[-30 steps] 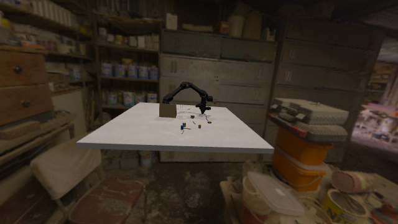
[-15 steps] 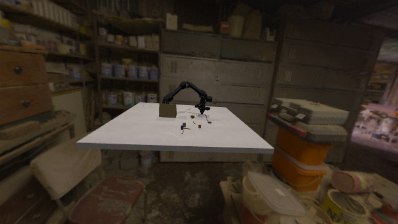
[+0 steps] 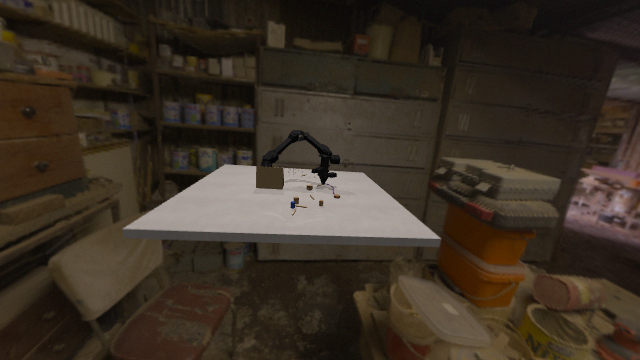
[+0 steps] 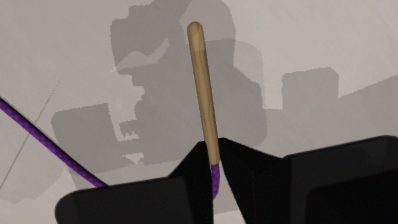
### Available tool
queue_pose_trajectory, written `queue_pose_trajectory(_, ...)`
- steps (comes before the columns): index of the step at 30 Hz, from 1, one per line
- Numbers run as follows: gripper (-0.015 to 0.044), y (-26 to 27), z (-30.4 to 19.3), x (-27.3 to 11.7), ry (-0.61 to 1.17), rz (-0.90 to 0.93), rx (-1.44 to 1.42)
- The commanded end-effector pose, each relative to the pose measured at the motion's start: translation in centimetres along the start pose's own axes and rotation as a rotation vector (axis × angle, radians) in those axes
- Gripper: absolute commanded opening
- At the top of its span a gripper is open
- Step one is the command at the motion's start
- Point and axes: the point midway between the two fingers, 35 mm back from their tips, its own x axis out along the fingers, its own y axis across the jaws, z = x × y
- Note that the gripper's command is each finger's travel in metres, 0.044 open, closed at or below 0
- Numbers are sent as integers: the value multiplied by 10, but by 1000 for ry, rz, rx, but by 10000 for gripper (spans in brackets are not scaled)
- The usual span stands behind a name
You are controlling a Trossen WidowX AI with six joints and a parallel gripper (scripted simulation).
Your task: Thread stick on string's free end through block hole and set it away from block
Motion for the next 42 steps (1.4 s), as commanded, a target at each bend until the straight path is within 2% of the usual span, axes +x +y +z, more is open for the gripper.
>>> queue_pose_trajectory(1, 0, 0, 7, -1, 0, 2, -1)
queue_pose_trajectory(42, 0, -4, 62, 0, 0, 0, 1)
